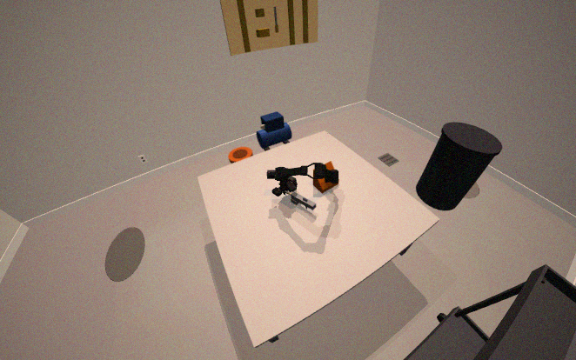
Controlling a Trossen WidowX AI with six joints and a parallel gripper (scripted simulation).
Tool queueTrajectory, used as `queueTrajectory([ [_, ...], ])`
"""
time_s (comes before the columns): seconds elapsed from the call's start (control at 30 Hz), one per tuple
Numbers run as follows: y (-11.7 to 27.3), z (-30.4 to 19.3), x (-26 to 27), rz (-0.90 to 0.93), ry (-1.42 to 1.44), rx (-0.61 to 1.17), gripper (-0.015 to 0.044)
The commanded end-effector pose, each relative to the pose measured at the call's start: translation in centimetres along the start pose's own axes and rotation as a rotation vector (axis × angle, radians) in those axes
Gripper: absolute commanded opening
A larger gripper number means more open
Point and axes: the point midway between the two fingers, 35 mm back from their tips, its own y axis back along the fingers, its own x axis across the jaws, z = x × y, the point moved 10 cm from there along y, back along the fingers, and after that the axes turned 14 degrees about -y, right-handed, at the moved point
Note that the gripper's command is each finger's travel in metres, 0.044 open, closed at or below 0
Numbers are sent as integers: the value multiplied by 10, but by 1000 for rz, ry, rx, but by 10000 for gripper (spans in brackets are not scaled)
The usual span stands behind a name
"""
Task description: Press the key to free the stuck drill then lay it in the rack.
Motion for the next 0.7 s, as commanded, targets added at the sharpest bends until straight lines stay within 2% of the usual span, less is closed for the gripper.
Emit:
queueTrajectory([
  [0.0, 0, 0, 0, 1, -1, -1, 157],
  [0.37, 0, 4, 0, 0, 5, 3, 440],
  [0.67, 1, 7, -1, 0, 5, 2, 440],
])
